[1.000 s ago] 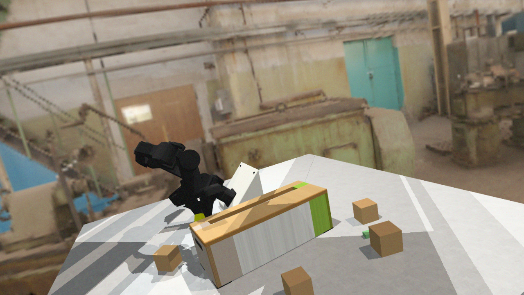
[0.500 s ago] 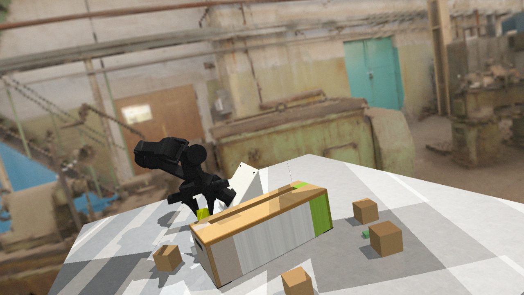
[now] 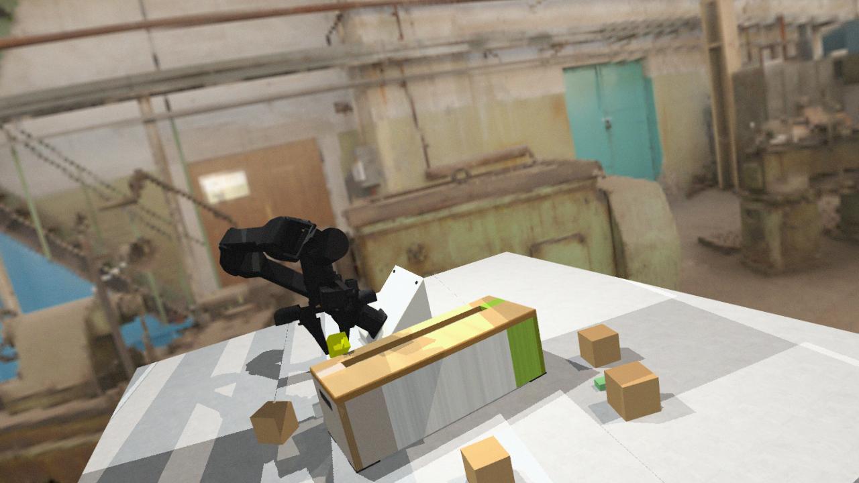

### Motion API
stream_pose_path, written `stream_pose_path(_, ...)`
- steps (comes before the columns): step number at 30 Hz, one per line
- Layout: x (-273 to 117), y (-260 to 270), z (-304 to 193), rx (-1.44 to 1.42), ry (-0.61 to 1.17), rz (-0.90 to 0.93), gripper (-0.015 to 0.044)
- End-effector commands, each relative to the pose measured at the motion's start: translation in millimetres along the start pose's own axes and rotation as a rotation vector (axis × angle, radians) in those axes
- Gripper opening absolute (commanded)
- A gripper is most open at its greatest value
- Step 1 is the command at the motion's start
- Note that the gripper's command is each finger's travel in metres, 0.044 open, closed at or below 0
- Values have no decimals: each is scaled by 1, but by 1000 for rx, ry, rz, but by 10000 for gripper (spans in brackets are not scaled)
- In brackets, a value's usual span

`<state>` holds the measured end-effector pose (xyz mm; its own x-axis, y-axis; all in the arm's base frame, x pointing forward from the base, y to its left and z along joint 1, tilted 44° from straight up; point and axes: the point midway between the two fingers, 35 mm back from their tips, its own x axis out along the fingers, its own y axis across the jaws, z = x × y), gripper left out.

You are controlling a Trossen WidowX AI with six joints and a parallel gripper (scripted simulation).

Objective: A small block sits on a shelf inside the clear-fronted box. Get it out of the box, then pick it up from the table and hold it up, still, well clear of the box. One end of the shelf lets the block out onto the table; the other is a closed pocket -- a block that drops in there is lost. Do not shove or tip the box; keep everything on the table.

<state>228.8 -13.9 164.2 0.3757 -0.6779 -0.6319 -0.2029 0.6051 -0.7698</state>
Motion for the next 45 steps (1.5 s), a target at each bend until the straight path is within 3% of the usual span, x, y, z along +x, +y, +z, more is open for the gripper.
stream_pose_path(1,-4,0,1,-182,2,-17,0)
stream_pose_path(45,-44,1,10,-2080,141,-170,0)
